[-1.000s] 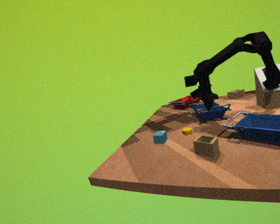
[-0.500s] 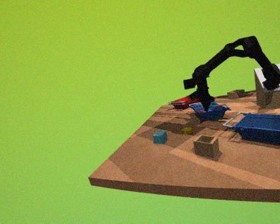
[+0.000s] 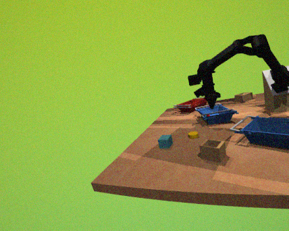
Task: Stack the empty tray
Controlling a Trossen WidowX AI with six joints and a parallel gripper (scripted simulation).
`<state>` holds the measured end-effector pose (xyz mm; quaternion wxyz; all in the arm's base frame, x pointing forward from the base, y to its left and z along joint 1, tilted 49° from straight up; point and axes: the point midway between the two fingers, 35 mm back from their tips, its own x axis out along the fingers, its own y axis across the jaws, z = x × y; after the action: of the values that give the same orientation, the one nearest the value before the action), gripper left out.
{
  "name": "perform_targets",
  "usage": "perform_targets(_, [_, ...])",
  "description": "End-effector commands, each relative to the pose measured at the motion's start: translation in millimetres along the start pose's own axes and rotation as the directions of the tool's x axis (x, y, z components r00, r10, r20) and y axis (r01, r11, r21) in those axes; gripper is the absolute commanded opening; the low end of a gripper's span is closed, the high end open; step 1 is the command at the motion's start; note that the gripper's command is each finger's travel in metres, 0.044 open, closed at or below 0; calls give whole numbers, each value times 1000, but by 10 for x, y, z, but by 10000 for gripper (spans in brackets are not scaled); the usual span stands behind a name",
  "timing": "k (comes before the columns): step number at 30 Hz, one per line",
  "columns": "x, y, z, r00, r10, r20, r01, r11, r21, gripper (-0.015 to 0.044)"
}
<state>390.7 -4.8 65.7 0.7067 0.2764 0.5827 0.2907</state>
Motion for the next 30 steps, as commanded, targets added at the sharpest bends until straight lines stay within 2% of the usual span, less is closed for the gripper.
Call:
perform_targets(1, [17,-6,-4,1000,1,-2,-1,1000,3,83])
perform_targets(25, [17,-6,-4,1000,1,-2,-1,1000,3,83])
perform_targets(30, [-307,-26,24,1000,-5,-3,5,1000,2,83])
